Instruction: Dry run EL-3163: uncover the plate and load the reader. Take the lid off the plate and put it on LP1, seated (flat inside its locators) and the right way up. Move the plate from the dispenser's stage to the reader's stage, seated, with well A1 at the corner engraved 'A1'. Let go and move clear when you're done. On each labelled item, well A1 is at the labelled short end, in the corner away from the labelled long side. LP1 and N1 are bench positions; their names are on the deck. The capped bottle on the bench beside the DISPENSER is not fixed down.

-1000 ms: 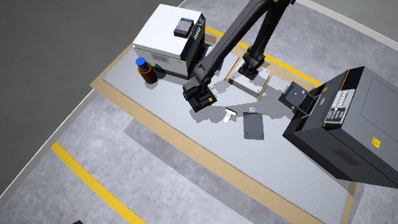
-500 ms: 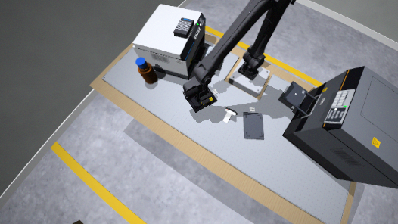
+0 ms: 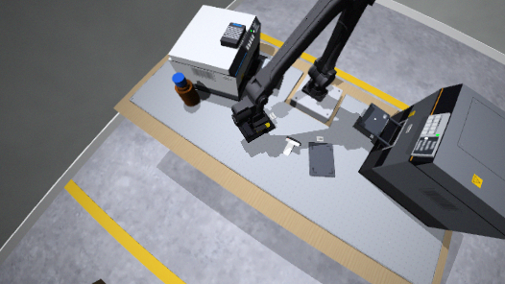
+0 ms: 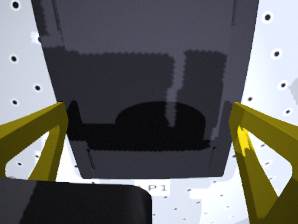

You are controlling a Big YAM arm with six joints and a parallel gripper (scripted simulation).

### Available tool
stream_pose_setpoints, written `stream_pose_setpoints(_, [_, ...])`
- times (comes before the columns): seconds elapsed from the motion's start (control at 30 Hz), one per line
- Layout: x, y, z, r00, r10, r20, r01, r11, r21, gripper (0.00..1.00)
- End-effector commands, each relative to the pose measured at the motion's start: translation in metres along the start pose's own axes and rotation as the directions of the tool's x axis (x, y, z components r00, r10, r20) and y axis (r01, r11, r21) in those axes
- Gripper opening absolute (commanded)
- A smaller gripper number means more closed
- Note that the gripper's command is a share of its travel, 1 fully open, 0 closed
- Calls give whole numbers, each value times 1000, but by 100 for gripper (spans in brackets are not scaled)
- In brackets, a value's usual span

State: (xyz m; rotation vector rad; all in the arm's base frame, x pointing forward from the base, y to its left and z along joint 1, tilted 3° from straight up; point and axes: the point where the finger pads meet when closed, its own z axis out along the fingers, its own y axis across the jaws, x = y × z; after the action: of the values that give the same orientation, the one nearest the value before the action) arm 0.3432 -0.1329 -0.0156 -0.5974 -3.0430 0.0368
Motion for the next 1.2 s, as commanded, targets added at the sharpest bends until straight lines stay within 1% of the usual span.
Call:
stream_pose_setpoints(0.0, [-25,7,-27,998,-11,61,11,1000,-3,100])
stream_pose_setpoints(0.17, [-26,3,-30,998,-1,62,1,1000,-4,100])
stream_pose_setpoints(0.4, [-14,-3,-11,999,15,28,-15,1000,-3,100])
stream_pose_setpoints(0.53, [-4,-4,-1,1000,17,-4,-17,1000,-2,100])
stream_pose_setpoints(0.67, [6,-2,1,999,12,-30,-12,1000,-1,100])
stream_pose_setpoints(0.8, [7,1,-1,999,4,-36,-4,1000,-1,100])
stream_pose_setpoints(0.93, [-2,6,-13,1000,-8,-6,8,1000,-2,100])
stream_pose_setpoints(1.03, [-11,6,-22,1000,-6,28,6,1000,-4,100])
stream_pose_setpoints(1.17, [-25,0,-31,997,13,71,-12,1000,-6,100])
